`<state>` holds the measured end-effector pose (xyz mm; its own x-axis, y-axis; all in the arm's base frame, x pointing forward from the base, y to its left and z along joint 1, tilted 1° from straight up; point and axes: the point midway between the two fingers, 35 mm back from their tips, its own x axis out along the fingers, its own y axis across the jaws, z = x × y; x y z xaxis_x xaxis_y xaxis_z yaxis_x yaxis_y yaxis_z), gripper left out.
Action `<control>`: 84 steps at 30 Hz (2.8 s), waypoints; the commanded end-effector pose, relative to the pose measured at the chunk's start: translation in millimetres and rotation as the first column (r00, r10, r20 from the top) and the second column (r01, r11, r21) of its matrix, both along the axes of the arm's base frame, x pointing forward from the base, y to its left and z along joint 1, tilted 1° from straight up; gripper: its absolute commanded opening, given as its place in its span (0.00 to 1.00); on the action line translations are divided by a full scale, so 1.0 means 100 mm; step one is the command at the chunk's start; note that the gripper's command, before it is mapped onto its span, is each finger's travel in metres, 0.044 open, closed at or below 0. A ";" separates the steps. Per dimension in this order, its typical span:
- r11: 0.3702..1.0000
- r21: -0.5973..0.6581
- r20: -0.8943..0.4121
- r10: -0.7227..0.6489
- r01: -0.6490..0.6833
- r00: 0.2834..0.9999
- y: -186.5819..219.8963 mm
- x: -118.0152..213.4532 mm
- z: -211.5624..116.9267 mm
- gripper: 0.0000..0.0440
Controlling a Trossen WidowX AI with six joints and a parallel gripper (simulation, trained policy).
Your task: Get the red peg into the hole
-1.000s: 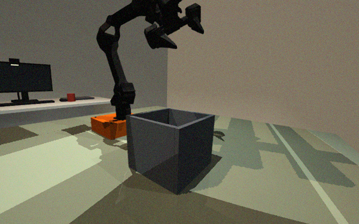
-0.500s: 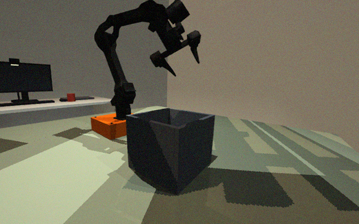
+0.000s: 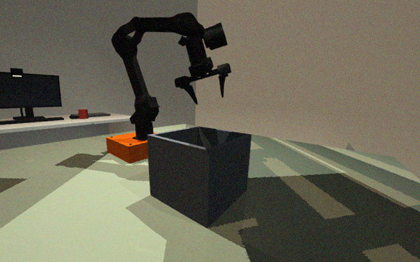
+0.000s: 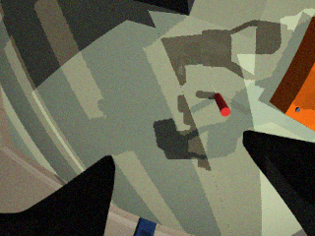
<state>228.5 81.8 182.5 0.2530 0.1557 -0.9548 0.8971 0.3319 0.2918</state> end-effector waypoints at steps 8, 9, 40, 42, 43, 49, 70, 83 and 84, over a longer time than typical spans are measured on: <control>0.997 -0.007 -0.223 -0.071 0.071 0.972 0.16 -0.31 -0.37 1.00; 0.997 -0.012 -0.238 -0.076 0.075 0.968 0.17 -0.34 -0.40 1.00; 0.978 -0.174 -0.385 -0.178 0.118 0.906 0.05 -0.60 -1.47 0.97; 0.976 -0.178 -0.382 -0.186 0.126 0.905 0.04 -0.61 -1.53 0.96; 0.975 -0.180 -0.381 -0.190 0.129 0.905 0.04 -0.61 -1.55 0.95; 0.974 -0.175 -0.368 -0.197 0.140 0.909 0.05 -0.58 -1.69 0.76; 0.988 -0.090 -0.314 -0.149 0.127 0.938 0.17 -0.38 -1.72 0.00; 0.987 -0.002 -0.221 -0.160 0.164 0.962 0.20 -0.21 -1.32 0.00; 0.987 0.005 -0.211 -0.158 0.163 0.965 0.20 -0.20 -1.28 0.00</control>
